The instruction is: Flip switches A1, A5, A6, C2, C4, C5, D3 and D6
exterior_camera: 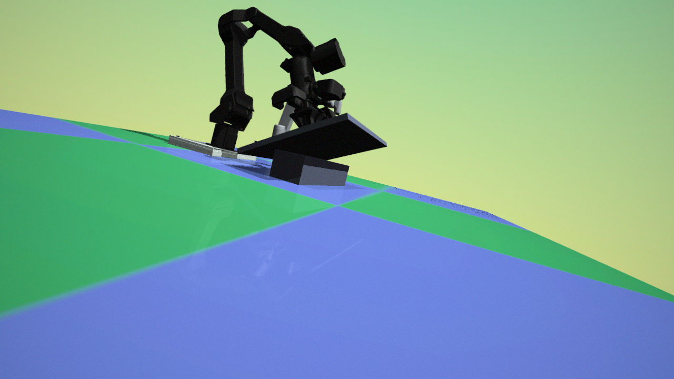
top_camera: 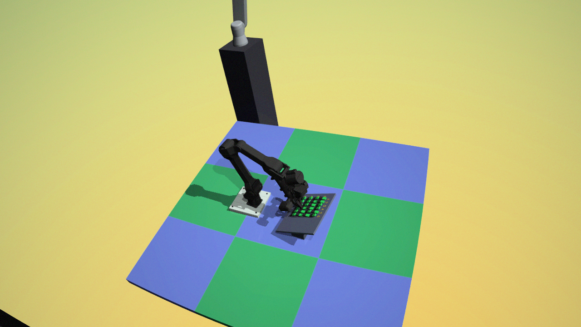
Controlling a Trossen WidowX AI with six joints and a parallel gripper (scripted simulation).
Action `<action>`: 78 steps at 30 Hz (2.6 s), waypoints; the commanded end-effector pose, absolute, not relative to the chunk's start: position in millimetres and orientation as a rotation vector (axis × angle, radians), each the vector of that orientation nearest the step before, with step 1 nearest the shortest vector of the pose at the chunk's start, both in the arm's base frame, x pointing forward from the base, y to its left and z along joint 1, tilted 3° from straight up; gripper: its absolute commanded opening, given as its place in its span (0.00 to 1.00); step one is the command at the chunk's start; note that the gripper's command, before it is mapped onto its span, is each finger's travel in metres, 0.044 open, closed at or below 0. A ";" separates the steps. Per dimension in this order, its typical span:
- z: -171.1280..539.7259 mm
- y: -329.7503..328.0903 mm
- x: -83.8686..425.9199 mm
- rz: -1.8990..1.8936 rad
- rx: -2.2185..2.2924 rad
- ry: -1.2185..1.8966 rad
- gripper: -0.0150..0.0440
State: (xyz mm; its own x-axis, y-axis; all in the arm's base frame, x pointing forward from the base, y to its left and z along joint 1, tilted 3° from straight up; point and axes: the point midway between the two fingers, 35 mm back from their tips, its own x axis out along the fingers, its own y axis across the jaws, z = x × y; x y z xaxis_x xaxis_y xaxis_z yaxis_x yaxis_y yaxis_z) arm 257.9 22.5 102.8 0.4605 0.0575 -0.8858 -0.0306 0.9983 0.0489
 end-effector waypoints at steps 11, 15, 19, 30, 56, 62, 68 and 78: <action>100.2 23.3 259.6 0.057 0.030 1.092 0.25; 138.5 20.2 244.3 0.054 0.026 1.106 0.25; 159.4 19.2 231.7 0.058 0.029 1.120 0.25; 142.5 -1.9 240.4 0.056 0.027 1.106 0.25; 105.0 0.7 257.4 0.056 0.027 1.092 0.25; 105.0 0.7 257.4 0.056 0.027 1.092 0.25; 105.0 0.7 257.4 0.056 0.027 1.092 0.25; 105.0 0.7 257.4 0.056 0.027 1.092 0.25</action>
State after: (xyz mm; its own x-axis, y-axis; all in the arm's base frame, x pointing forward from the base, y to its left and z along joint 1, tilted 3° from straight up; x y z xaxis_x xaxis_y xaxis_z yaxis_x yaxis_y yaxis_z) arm 256.9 0.4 105.7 0.4600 0.0573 -0.8861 -0.0345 0.9983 0.0467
